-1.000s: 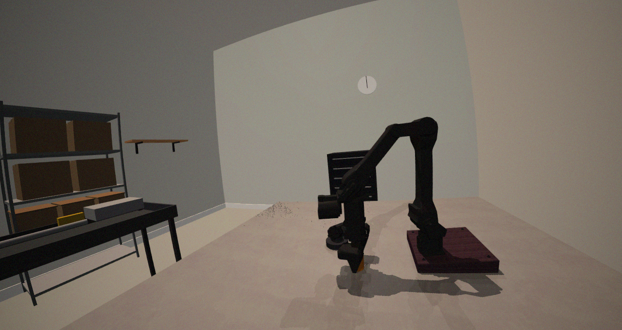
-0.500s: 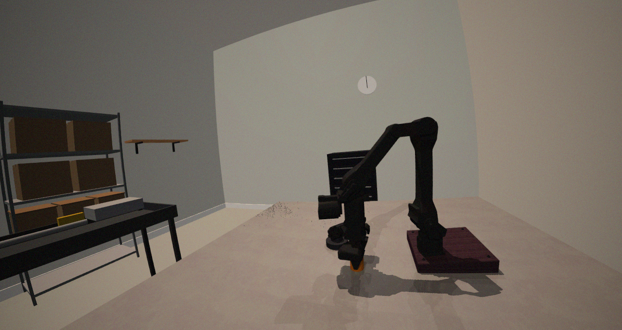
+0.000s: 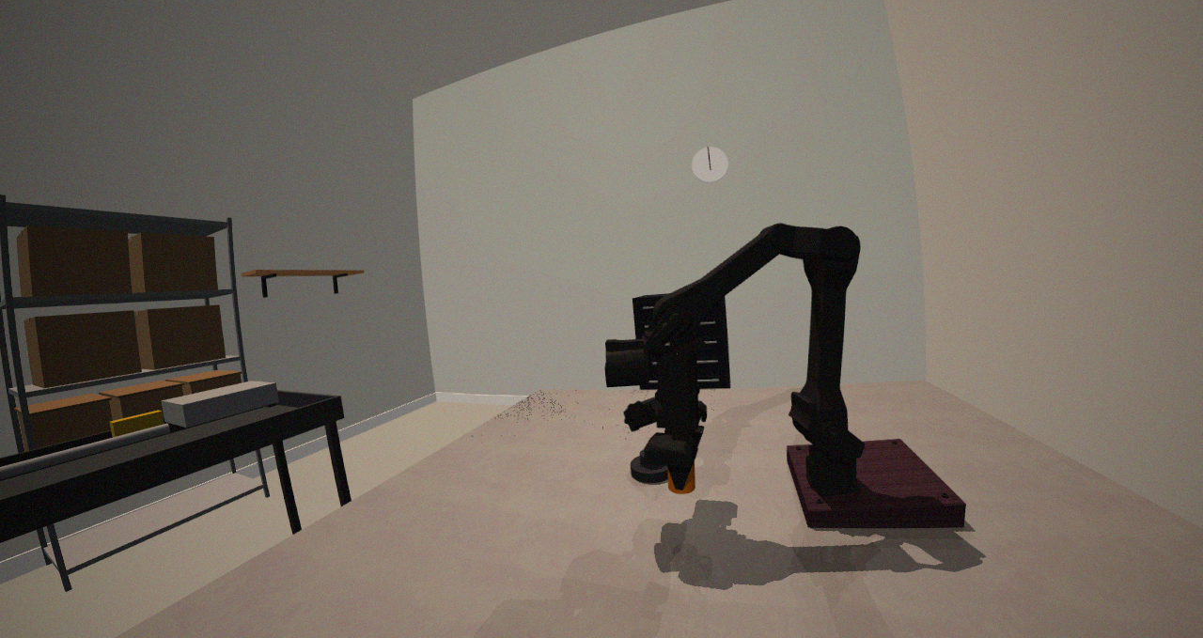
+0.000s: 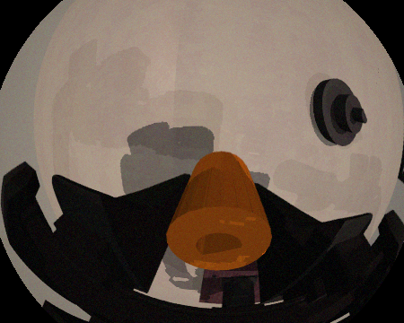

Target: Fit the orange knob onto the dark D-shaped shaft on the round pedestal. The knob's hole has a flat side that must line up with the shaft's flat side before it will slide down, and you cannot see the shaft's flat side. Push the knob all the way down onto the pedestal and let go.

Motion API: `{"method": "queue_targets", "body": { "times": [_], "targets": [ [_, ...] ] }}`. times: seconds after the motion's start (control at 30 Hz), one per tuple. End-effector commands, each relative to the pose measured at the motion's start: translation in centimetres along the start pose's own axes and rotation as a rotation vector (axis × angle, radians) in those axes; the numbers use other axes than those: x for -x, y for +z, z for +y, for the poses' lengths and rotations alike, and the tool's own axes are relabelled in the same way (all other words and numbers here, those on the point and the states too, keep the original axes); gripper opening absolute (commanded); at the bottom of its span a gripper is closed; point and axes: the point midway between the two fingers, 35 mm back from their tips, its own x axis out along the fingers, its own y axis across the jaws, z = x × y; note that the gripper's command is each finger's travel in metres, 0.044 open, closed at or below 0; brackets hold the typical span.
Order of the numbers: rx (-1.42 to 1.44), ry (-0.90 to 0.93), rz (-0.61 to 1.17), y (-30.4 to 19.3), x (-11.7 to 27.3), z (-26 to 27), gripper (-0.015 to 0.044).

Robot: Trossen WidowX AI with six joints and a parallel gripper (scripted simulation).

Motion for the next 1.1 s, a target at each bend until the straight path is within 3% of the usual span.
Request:
{"method": "queue_targets", "body": {
  "times": [0.0,0.37,1.07],
  "targets": [
    [-0.012,0.002,-0.007,0.1,2.5,0.1,0.0000],
    [-0.035,-0.011,0.017,-1.4,8.1,-0.2,0.0000],
    [-0.034,-0.017,0.016,1.9,7.0,-2.8,0.0000]
  ]
}}
